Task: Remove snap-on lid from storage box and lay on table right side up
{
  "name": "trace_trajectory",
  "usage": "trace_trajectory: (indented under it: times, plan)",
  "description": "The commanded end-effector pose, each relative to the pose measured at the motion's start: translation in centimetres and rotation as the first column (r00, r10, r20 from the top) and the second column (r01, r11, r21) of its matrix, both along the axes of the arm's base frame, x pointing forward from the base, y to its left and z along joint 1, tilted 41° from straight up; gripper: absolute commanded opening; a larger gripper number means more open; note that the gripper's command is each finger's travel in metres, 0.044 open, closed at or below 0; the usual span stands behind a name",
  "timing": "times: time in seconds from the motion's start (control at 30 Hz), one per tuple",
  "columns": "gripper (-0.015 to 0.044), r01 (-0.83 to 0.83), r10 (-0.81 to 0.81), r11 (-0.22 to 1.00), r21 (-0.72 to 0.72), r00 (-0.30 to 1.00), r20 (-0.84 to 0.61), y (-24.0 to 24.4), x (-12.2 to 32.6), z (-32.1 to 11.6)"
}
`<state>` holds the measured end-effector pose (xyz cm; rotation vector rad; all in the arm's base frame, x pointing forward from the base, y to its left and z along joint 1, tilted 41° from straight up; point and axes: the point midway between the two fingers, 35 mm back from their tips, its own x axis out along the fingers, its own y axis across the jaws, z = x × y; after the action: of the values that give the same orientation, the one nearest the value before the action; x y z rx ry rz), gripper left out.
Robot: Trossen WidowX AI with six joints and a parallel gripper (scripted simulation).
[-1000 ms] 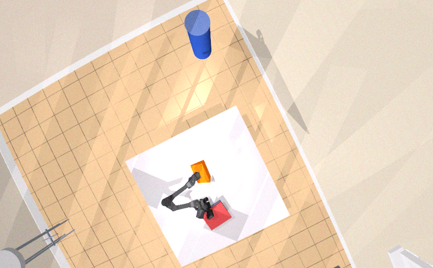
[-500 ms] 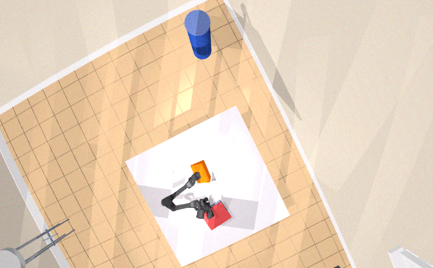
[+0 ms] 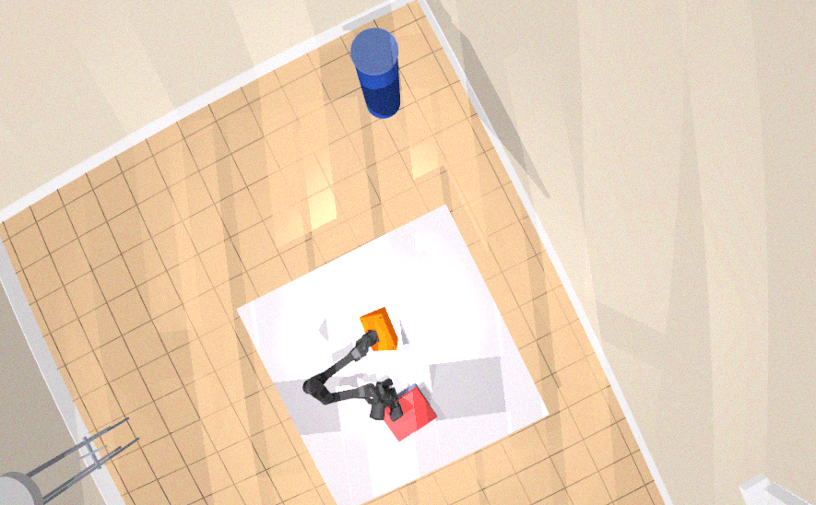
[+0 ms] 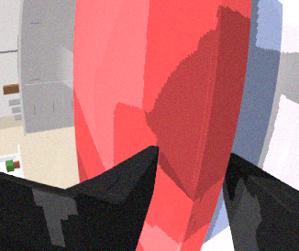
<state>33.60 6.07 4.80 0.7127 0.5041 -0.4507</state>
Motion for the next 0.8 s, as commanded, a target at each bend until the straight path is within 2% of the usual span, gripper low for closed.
trace_trajectory:
  times: [0.0, 0.77]
  plan:
    - [0.0, -0.007, 0.007, 1.0, 0.005, 1.0, 0.008, 0.34, -0.07, 0.36]
    - [0.0, -0.007, 0.007, 1.0, 0.005, 1.0, 0.008, 0.63, -0.14, 0.71]
